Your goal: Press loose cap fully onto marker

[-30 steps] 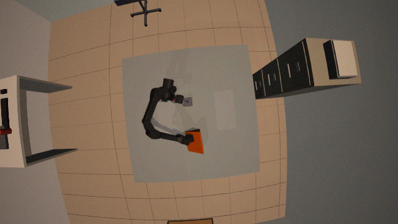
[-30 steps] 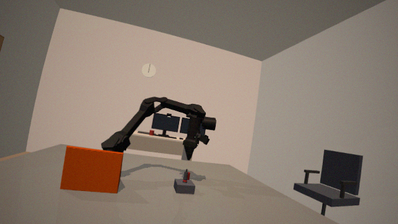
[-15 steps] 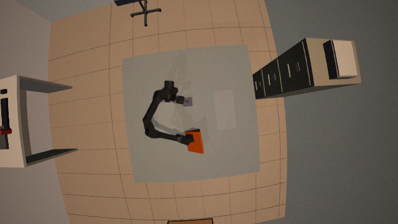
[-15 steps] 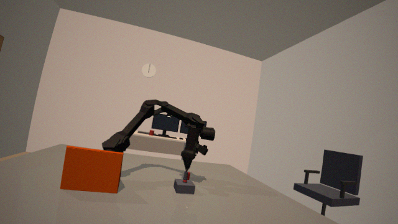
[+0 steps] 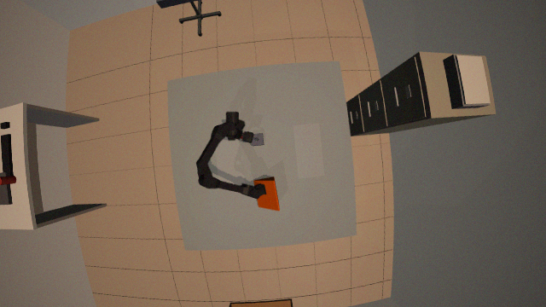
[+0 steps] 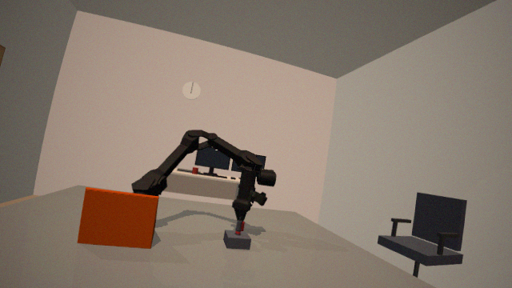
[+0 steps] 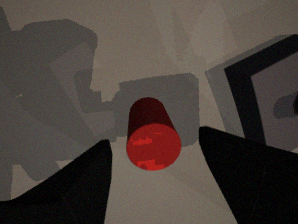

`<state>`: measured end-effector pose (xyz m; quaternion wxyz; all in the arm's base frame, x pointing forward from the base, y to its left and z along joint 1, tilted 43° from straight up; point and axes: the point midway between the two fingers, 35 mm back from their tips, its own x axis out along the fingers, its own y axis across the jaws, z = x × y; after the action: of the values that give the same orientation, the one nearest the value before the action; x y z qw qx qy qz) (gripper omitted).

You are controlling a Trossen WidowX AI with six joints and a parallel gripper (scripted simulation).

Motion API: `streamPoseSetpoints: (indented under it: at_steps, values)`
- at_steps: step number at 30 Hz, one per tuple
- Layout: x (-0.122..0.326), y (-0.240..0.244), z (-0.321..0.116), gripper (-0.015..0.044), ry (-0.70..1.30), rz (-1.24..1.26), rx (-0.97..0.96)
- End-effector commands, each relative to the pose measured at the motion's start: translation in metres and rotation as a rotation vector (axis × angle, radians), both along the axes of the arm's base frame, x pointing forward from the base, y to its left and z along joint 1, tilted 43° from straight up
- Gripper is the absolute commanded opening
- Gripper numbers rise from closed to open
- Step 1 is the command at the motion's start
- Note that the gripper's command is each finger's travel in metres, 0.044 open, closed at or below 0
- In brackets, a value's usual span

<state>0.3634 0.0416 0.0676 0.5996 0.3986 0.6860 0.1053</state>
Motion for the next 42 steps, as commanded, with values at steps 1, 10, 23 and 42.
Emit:
streamPoseSetpoints:
  at_steps: [1, 10, 23, 42]
  values:
    - [0.000, 0.004, -0.004, 0.0246, 0.002, -0.003, 0.006]
    - [0.000, 0.014, -0.014, 0.0246, 0.001, -0.002, 0.007]
    - [0.001, 0.022, -0.021, 0.0154, 0.001, -0.002, 0.008]
    - [0.001, 0.002, -0.002, 0.0000, 0.001, -0.002, 0.005]
